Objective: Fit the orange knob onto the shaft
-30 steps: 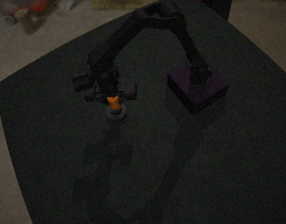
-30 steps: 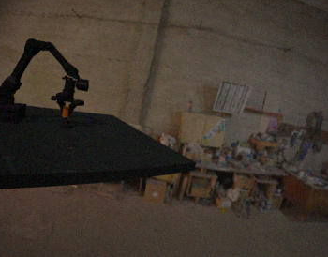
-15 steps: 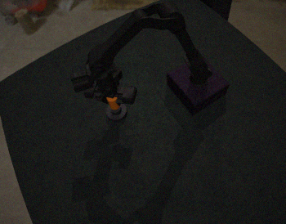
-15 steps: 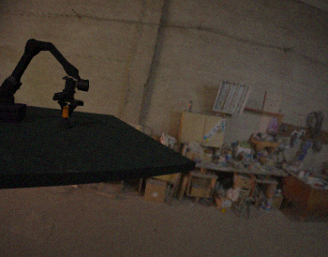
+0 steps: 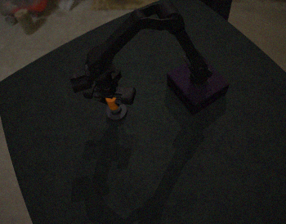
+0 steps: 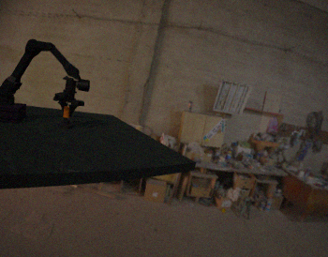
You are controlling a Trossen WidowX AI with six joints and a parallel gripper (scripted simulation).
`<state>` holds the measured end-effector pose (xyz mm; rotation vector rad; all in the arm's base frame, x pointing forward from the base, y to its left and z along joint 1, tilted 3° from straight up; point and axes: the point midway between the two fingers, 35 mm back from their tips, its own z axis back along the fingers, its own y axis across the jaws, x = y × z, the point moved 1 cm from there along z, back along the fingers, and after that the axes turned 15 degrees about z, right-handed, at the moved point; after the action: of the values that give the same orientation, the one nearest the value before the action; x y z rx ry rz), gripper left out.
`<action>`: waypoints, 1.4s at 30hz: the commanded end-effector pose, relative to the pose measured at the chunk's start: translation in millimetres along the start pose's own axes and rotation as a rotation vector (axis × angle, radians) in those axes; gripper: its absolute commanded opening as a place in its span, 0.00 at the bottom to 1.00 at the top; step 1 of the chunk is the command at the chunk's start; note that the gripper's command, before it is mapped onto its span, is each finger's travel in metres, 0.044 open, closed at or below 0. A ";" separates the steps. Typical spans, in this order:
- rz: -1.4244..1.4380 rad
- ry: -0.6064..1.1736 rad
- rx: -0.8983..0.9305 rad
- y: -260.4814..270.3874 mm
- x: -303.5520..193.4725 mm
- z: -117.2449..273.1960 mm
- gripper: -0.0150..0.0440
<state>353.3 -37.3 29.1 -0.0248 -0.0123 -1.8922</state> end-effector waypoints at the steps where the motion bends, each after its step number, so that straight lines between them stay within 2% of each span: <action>1: -0.007 -0.004 0.004 -0.1 0.7 -0.1 0.25; 20: -0.007 -0.004 0.004 -6.4 1.9 4.3 0.25; 28: -0.216 -0.004 0.004 -5.1 1.7 3.5 0.25; 42: -0.216 -0.003 0.005 1.7 0.4 4.3 0.25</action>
<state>351.6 -37.1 30.9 -0.0276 -0.0131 -2.1010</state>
